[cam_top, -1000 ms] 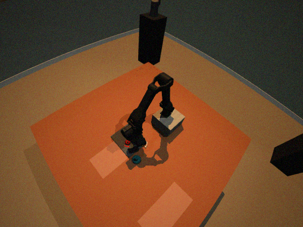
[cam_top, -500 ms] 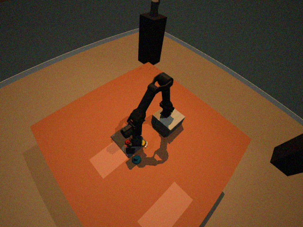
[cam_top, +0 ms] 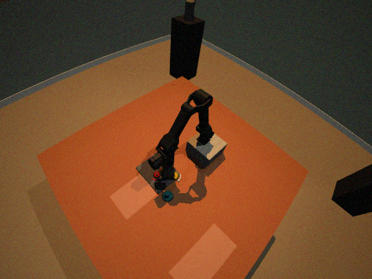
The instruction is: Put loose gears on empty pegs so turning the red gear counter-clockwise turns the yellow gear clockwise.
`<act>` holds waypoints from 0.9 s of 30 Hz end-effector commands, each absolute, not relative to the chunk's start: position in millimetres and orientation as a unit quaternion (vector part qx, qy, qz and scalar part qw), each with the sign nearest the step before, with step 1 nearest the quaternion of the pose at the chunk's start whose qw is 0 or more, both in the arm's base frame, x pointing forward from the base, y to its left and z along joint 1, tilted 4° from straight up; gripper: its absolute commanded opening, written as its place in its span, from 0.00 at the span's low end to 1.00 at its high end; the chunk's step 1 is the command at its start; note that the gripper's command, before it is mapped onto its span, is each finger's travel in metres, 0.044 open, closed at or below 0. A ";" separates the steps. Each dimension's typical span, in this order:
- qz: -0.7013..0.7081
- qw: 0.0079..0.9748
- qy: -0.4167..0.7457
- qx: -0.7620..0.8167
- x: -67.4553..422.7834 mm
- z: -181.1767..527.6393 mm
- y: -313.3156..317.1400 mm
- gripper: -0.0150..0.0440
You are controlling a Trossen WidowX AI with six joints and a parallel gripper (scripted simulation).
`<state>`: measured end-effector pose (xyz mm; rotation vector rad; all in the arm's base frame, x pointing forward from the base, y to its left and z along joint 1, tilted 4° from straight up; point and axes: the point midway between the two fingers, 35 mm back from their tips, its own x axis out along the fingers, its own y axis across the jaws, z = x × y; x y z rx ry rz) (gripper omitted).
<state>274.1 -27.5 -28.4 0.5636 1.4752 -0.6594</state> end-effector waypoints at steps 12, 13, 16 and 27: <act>-0.161 0.690 0.696 0.120 273.2 -30.8 -25.0 0.25; -0.159 0.690 0.696 0.119 272.8 -30.9 -25.3 0.25; -0.165 0.689 0.695 0.124 272.7 -31.0 -26.0 0.25; -0.245 0.670 0.671 0.204 274.8 -31.6 -26.9 0.25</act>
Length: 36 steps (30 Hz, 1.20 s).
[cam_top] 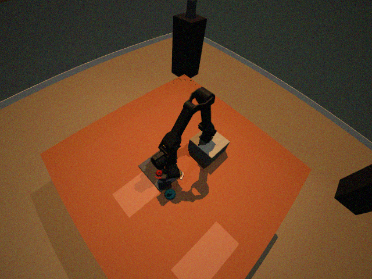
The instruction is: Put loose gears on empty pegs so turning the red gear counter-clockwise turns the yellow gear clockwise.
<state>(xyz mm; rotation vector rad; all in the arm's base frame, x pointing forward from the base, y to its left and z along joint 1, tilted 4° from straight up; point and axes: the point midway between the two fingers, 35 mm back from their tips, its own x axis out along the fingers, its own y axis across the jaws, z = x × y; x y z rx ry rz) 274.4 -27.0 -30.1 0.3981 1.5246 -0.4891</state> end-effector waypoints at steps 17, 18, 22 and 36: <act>-0.274 0.660 0.660 0.233 273.2 -27.4 -25.4 0.49; -0.272 0.661 0.660 0.231 273.6 -24.3 -25.3 0.49; -0.258 0.666 0.666 0.217 274.7 -0.5 -24.0 0.49; -0.254 0.666 0.669 0.211 270.5 56.5 -21.0 0.85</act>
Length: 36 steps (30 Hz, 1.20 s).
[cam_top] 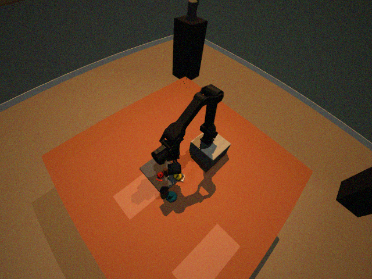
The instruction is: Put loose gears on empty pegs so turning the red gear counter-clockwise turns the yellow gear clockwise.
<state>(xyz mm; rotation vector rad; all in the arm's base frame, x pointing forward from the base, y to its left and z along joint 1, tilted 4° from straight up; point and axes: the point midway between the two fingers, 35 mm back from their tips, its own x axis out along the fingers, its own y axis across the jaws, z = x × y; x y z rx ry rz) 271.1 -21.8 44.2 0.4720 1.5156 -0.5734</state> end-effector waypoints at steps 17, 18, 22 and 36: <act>-0.254 0.666 0.669 0.211 270.5 56.5 -21.0 1.00; -0.254 0.666 0.669 0.211 270.5 56.5 -21.0 1.00; -0.254 0.666 0.669 0.211 270.5 56.5 -21.0 1.00; -0.254 0.666 0.669 0.211 270.5 56.5 -21.0 1.00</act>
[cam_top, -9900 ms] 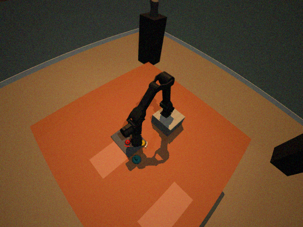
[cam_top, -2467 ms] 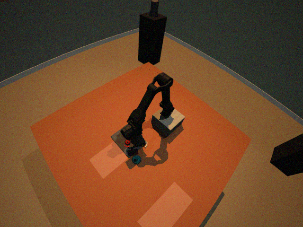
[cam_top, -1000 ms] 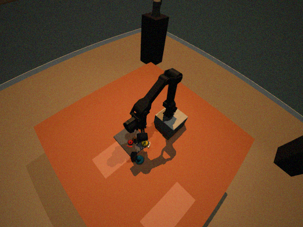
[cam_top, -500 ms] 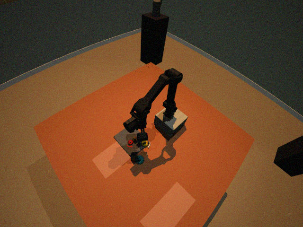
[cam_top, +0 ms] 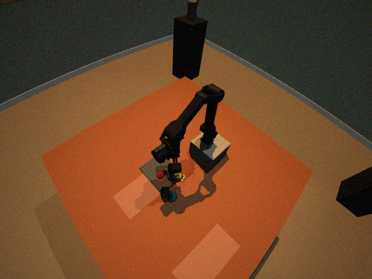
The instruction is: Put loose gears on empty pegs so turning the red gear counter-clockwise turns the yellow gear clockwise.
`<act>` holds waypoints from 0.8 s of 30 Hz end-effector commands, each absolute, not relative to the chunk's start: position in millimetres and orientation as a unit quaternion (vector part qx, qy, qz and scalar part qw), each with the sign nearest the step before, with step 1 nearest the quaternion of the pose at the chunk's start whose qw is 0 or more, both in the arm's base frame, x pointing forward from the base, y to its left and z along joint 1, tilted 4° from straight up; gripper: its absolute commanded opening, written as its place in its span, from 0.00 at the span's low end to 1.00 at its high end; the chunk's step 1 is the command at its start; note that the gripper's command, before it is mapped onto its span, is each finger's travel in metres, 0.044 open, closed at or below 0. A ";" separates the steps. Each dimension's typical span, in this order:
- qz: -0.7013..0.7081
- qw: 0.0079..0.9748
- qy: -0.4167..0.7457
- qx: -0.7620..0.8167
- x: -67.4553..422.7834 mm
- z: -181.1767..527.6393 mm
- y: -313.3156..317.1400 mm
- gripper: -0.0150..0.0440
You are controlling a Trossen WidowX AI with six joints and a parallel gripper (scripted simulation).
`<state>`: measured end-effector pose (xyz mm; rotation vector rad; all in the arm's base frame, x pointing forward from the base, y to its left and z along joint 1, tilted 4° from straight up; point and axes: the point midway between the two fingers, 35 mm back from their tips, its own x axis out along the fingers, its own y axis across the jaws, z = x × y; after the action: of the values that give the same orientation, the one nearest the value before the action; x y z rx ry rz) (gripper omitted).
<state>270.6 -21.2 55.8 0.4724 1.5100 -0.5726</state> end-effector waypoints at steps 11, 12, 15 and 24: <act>-0.254 0.666 0.669 0.211 270.5 56.5 -21.0 1.00; -0.254 0.666 0.668 0.211 271.2 56.8 -18.8 1.00; -0.252 0.667 0.668 0.213 278.5 61.5 13.8 1.00; -0.247 0.665 0.670 0.217 266.0 78.9 148.3 1.00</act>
<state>278.4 100.1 75.2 0.4927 1.4987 -0.5595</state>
